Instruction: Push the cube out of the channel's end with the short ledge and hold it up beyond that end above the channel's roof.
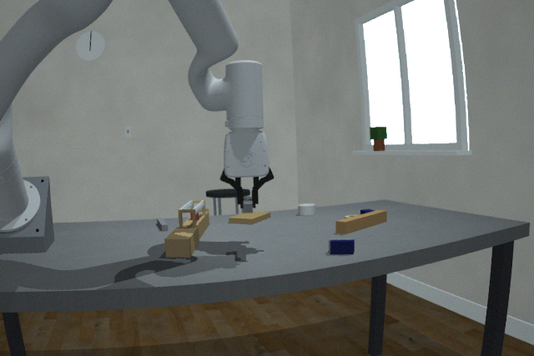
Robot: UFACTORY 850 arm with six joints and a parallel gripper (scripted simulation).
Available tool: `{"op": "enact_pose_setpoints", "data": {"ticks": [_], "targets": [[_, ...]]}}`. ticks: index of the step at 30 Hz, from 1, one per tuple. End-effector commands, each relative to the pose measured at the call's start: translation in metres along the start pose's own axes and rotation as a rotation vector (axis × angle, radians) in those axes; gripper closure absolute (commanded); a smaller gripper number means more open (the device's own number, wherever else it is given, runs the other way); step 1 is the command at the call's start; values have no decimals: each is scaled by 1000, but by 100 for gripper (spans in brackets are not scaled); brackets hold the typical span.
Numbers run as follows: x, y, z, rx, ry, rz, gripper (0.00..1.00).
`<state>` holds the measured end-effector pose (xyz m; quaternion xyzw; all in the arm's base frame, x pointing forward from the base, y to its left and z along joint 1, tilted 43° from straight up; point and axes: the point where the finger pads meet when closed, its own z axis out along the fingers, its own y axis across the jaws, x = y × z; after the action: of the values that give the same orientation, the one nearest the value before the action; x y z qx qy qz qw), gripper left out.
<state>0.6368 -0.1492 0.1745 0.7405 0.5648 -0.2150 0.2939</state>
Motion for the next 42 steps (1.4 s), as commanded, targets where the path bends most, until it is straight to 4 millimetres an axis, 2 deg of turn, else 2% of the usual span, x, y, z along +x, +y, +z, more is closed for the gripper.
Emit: {"op": "enact_pose_setpoints", "data": {"ticks": [1, 6, 7, 8, 10, 12, 17, 19, 20, 28, 36, 42], "targets": [[0, 1, -3, -2, 0, 1, 100], [0, 0, -3, -2, 0, 1, 100], [4, -6, -3, -2, 0, 2, 100], [12, -19, -4, -3, 0, 5, 100], [33, -65, -4, -4, 0, 14, 100], [35, -79, -4, -3, 0, 23, 100], [51, -137, -2, -2, 0, 30, 100], [51, -137, -2, -2, 0, 30, 100], [61, -169, -2, -2, 0, 30, 100], [63, -169, 40, -2, 0, 30, 100], [63, -169, 43, -2, 0, 30, 100], [63, -169, 55, -2, 0, 30, 100]]}}
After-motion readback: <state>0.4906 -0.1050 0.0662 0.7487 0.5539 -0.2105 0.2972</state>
